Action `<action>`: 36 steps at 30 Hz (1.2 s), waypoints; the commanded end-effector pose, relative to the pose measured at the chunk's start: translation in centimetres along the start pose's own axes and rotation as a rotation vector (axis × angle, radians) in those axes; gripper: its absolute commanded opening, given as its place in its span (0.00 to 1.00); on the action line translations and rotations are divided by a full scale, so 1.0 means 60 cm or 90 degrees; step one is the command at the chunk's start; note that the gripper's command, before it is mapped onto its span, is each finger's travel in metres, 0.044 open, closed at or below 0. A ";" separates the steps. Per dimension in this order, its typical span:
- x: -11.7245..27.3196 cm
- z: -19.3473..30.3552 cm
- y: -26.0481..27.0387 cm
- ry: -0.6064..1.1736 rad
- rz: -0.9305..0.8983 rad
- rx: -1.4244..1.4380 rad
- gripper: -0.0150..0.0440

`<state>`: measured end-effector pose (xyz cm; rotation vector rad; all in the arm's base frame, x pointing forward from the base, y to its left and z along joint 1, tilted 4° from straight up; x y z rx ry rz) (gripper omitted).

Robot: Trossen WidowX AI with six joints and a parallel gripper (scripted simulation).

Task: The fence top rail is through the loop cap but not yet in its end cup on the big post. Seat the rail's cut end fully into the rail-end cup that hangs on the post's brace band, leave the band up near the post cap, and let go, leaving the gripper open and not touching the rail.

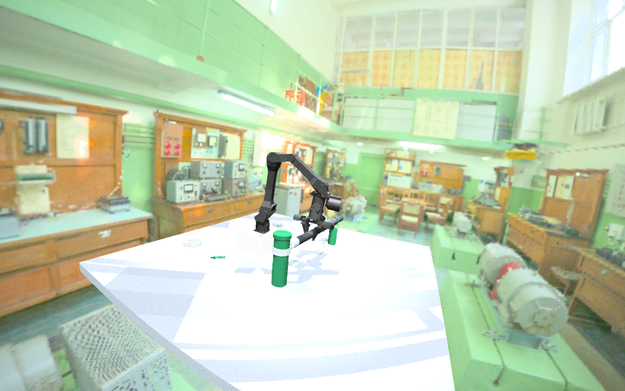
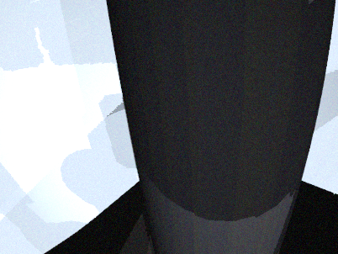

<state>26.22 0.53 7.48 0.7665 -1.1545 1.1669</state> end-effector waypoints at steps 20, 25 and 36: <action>-0.001 0.006 -0.001 0.000 0.000 0.000 0.25; -0.001 0.009 -0.002 0.000 0.000 0.000 0.25; 0.000 0.015 -0.003 0.001 0.000 0.000 0.25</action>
Point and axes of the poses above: the point midway between the two fingers, 35 mm back from their tips, its own x axis back along the fingers, its own y axis across the jaws, z = x × y, the point moved 1 cm from there along x, back along the fingers, and after that the axes turned 10 degrees about -x, right-handed, at the moved point
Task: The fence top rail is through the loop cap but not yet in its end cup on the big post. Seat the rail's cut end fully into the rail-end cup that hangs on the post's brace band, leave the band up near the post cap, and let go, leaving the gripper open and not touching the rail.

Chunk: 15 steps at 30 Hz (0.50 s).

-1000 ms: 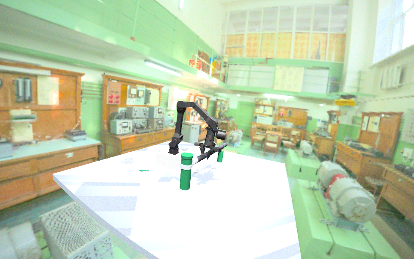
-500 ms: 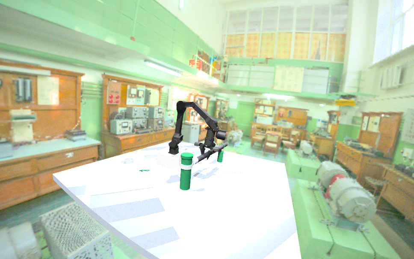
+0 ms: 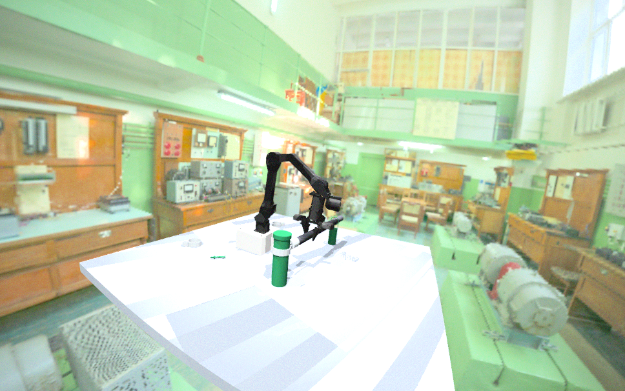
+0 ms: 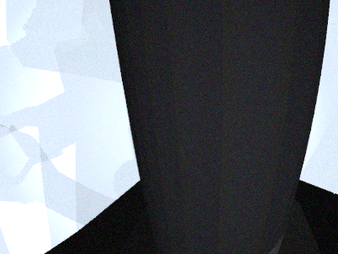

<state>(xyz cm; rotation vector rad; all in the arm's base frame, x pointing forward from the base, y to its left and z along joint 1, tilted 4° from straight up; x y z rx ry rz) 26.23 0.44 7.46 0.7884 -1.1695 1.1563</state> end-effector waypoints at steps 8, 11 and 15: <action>0.003 0.017 -0.004 0.016 0.005 -0.002 0.25; 0.004 0.018 -0.003 0.016 0.005 -0.002 0.25; 0.006 0.019 -0.003 0.016 0.005 -0.002 0.25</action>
Point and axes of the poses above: the point midway between the two fingers, 35 mm back from their tips, its own x axis back along the fingers, its own y axis across the jaws, z = x × y, the point moved 1 cm from there along x, back along the fingers, and after that the axes turned 10 degrees about -x, right-handed, at the moved point
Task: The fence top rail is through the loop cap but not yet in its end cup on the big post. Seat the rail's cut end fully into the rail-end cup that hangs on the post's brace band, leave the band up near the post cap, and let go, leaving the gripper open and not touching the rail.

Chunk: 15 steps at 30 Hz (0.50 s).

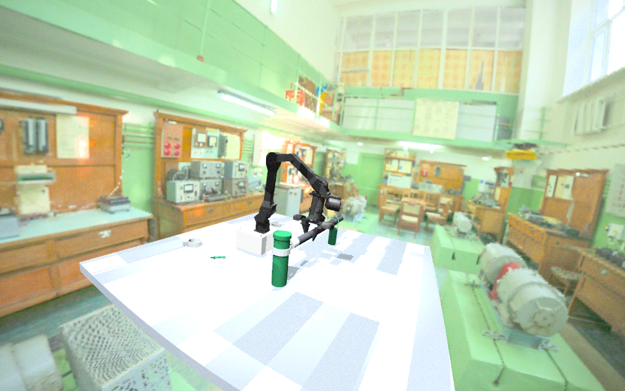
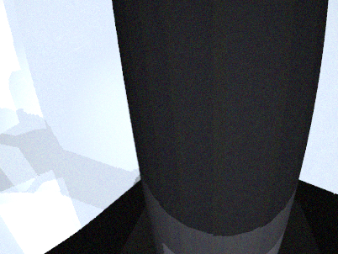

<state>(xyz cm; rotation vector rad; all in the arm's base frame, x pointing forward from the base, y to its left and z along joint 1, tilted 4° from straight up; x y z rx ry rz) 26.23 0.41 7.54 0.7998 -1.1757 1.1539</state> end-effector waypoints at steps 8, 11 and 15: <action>0.008 0.020 -0.003 0.023 0.006 -0.004 0.25; 0.008 0.021 -0.004 0.023 0.006 -0.004 0.25; 0.007 0.023 -0.004 0.024 0.006 -0.004 0.25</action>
Point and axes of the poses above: the point midway between the two fingers, 35 mm back from their tips, its own x axis back along the fingers, its own y axis across the jaws, z = x × y, the point moved 1 cm from there along x, back along the fingers, and after that the axes turned 10 degrees about -x, right-handed, at the moved point
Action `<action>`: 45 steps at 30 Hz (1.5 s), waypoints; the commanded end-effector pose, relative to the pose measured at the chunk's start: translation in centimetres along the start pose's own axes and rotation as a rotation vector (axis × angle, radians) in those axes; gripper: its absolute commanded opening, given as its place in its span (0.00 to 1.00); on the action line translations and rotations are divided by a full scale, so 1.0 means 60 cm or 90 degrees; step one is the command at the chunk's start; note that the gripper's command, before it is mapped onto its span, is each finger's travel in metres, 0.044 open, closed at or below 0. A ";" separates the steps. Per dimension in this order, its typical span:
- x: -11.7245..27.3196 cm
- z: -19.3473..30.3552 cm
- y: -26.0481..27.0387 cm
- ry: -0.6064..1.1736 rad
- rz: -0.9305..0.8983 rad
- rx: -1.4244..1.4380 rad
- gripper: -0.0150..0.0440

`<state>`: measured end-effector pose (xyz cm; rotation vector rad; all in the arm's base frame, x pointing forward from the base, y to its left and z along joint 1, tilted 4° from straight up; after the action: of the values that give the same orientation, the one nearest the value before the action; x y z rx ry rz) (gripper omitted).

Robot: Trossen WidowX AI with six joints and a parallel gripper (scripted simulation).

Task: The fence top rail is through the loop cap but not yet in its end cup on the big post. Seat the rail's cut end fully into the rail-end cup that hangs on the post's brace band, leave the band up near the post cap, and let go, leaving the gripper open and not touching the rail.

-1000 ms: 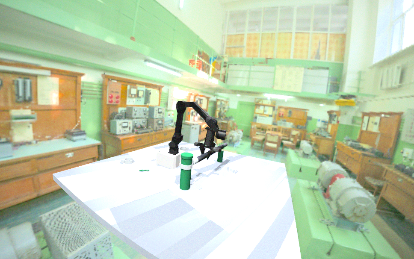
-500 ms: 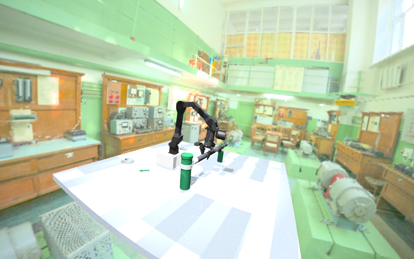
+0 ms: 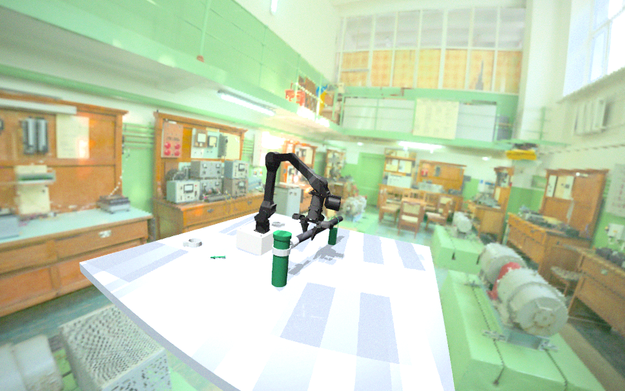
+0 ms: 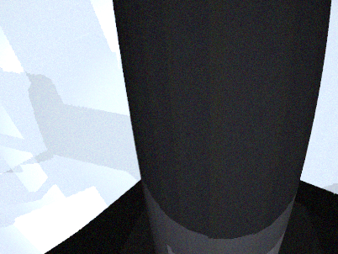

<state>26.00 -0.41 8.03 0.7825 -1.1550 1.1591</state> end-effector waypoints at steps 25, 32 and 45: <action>-0.004 0.019 -0.008 0.008 0.007 -0.003 0.25; -0.006 0.023 -0.009 0.008 0.007 -0.003 0.25; -0.008 0.030 -0.010 0.008 0.007 -0.003 0.25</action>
<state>26.08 -1.92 7.95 0.7807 -1.1559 1.1641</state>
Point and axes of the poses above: the point midway between the two fingers, 35 mm back from their tips, its own x axis back along the fingers, its own y axis across the jaws, z = x × y, the point moved 1 cm from there along x, back along the fingers, and after that the axes turned 10 degrees about -x, right-handed, at the moved point
